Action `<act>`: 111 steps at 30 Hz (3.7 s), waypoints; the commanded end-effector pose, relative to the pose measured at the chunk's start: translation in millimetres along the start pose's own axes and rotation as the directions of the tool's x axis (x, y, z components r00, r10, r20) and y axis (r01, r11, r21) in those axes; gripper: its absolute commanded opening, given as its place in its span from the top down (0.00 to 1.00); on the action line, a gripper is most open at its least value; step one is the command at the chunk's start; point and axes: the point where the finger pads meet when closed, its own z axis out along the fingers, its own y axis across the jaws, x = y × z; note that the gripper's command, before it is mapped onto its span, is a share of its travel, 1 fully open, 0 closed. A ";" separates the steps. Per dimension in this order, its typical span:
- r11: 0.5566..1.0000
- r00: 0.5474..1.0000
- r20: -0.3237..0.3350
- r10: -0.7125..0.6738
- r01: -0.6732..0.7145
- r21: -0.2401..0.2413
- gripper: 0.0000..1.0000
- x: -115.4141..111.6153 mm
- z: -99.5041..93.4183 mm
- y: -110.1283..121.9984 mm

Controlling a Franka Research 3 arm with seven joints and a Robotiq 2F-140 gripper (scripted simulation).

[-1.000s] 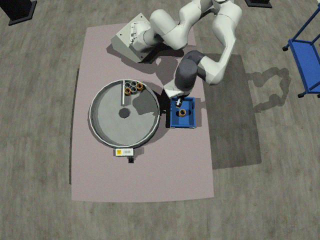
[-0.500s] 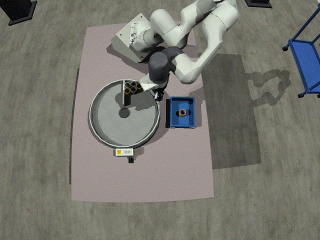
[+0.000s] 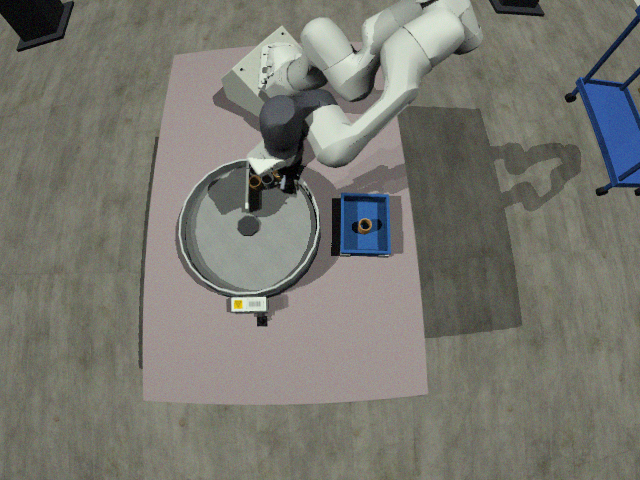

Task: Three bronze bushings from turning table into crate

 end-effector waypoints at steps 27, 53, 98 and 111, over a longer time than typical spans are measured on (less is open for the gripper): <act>0.966 0.965 -0.021 -0.260 0.260 0.001 0.90 121.5 -4.3 9.6; 0.966 0.965 -0.021 -0.260 0.260 0.001 0.90 121.5 -4.3 9.6; 0.966 0.965 -0.021 -0.260 0.260 0.001 0.90 124.5 -4.3 10.1; 0.966 0.965 -0.021 -0.260 0.260 0.001 0.90 125.1 13.8 10.0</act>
